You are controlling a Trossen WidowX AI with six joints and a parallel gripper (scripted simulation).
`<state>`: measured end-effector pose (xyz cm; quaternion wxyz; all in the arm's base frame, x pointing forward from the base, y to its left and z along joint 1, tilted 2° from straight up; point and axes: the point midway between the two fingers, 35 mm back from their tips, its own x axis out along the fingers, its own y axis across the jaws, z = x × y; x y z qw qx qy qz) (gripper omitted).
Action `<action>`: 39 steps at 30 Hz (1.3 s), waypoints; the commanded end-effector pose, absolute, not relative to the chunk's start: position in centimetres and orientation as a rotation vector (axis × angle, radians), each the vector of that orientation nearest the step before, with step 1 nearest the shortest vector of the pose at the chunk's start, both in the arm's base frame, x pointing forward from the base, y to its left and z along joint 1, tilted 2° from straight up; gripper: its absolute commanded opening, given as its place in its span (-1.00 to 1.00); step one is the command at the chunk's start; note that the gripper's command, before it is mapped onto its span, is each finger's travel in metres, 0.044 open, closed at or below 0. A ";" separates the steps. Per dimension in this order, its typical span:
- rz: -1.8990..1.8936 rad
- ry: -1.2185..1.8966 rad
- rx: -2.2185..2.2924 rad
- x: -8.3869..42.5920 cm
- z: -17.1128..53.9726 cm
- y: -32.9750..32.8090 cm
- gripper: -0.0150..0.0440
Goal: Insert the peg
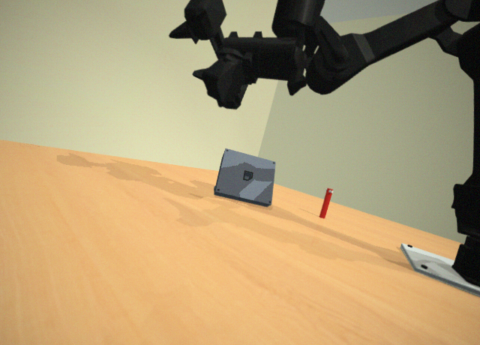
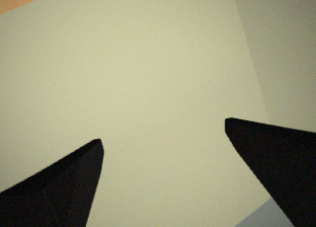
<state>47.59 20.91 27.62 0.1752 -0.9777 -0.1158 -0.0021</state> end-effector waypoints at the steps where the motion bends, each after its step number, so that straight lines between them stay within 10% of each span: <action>1: -0.004 -0.326 -2.770 47.6 27.6 20.9 0.95; 39: 0.709 0.343 -2.446 47.6 18.0 1.6 1.00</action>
